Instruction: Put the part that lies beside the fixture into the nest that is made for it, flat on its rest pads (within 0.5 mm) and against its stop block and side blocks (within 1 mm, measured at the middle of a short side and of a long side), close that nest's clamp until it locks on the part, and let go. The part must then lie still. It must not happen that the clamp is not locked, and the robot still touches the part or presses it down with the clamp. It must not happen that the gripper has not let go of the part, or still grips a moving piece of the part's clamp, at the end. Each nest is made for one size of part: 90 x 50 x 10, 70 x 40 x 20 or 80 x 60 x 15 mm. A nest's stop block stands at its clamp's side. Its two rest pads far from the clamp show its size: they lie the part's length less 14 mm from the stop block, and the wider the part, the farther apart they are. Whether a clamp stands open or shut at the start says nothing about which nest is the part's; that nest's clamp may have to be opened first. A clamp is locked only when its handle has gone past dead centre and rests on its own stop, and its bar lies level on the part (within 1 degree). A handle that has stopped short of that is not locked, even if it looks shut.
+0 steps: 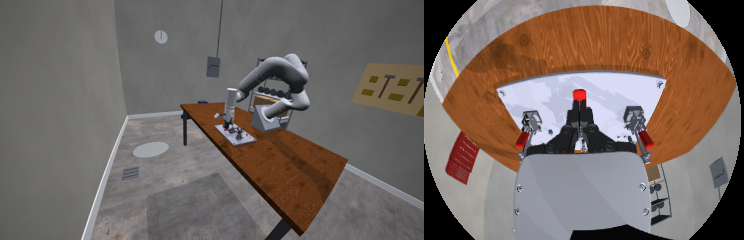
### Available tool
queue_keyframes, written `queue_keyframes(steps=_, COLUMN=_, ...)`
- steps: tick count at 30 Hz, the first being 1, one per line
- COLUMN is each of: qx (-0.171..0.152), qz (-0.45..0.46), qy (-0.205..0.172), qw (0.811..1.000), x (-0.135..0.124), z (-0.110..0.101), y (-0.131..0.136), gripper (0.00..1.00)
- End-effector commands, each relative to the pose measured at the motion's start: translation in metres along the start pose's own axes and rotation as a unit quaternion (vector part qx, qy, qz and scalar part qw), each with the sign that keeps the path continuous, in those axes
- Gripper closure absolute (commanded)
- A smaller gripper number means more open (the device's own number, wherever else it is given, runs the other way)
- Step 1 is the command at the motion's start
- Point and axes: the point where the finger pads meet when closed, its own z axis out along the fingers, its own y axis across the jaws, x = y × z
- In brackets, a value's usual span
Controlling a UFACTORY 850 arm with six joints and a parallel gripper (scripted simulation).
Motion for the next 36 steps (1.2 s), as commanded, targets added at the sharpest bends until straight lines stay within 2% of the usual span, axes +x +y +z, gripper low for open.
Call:
queue_keyframes(steps=1, qx=0.0, qz=0.0, qy=0.001, qw=1.0, x=0.001, z=-0.01, y=0.0, gripper=1.0)
queue_keyframes(steps=21, qx=0.0, qz=0.0, qy=0.001, qw=1.0, x=0.001, z=-0.061, y=0.0, gripper=1.0)
queue_keyframes(steps=36, qx=0.0, qz=0.0, qy=0.001, qw=1.0, x=0.001, z=-0.065, y=0.0, gripper=1.0)
